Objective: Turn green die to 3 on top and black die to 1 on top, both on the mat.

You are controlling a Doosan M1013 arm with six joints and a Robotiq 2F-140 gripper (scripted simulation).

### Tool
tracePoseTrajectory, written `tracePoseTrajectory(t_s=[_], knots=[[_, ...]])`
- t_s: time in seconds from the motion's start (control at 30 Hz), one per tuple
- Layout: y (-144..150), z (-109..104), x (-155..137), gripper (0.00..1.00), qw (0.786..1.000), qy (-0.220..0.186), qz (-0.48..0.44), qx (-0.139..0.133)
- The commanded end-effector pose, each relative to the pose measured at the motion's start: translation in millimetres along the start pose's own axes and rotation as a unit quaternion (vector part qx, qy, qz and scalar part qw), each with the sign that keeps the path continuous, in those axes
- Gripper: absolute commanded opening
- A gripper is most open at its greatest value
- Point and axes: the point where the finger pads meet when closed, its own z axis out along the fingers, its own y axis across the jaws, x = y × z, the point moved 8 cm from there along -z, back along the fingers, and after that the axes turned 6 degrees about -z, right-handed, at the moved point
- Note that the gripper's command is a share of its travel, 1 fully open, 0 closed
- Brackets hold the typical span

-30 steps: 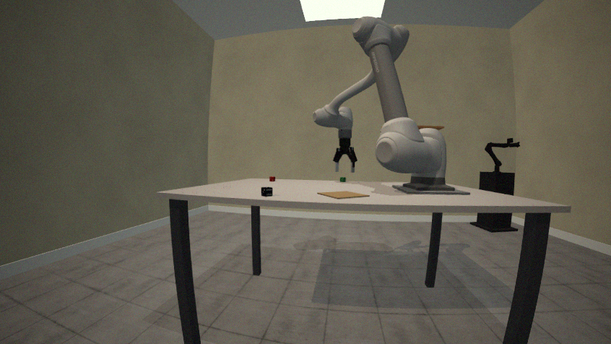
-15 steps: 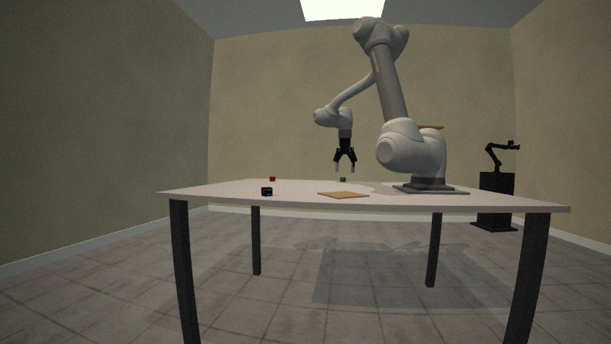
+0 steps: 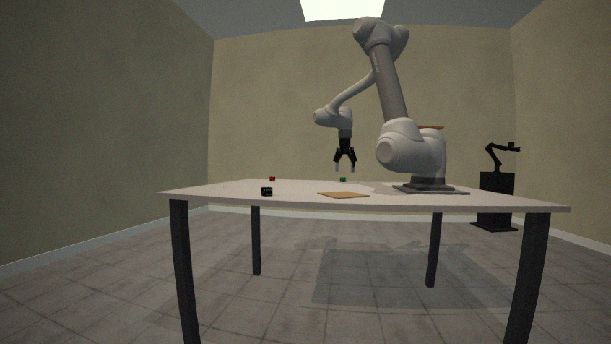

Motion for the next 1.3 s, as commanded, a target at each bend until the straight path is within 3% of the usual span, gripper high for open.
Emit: tracePoseTrajectory(t_s=[0.0, 0.6, 1.0, 1.27], knots=[[-0.1, -0.1, -0.1, 1.00, 1.000, 0.000, 0.000, 0.000], [-13.0, -0.1, -18.2, 1.00, 1.000, 0.000, 0.000, 0.000], [-39.4, -0.1, -55.2, 1.00, 1.000, 0.000, 0.000, 0.000], [-72.5, -0.1, -101.4, 1.00, 1.000, 0.000, 0.000, 0.000]])
